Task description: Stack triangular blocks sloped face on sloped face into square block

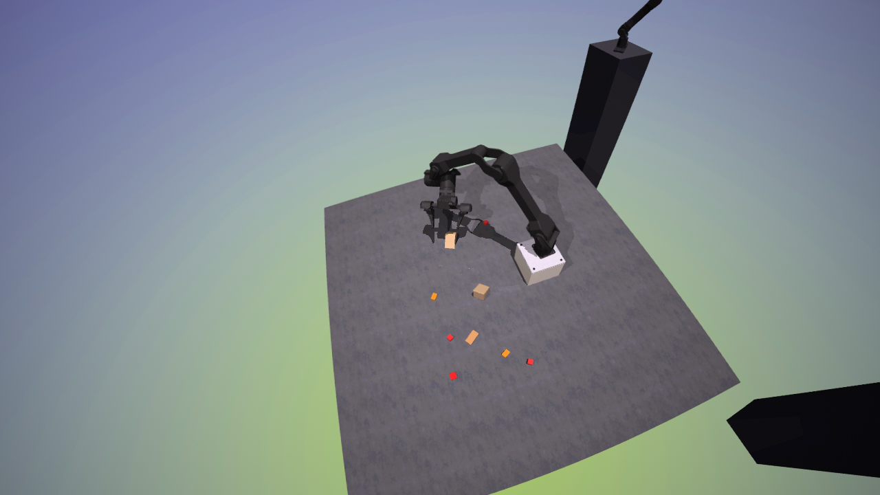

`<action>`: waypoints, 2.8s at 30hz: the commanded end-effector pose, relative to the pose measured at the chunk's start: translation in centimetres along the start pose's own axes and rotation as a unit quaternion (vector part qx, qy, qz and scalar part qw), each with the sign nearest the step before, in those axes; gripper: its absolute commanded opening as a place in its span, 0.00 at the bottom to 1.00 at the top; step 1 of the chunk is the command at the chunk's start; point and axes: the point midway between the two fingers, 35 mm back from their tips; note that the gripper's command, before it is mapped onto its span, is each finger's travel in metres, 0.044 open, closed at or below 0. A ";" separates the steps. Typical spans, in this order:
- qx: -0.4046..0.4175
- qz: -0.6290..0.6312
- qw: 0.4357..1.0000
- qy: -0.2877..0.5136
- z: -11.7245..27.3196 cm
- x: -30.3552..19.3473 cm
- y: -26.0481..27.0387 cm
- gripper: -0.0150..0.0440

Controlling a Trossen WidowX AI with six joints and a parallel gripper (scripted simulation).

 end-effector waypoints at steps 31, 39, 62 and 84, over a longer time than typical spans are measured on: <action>-0.030 0.001 0.710 0.703 -9.0 -0.3 0.2 1.00; -0.031 0.001 0.708 0.706 -8.9 -8.4 -0.1 1.00; -0.030 -0.003 0.710 0.704 -8.9 -8.7 0.1 0.50; -0.030 -0.003 0.710 0.704 -3.3 -3.1 0.0 0.25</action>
Point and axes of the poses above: the point midway between the two fingers, 35 mm back from their tips, its own z axis back along the fingers, its own y axis across the jaws, x = y × z, and after that the axes turned 3 degrees about -z, right-handed
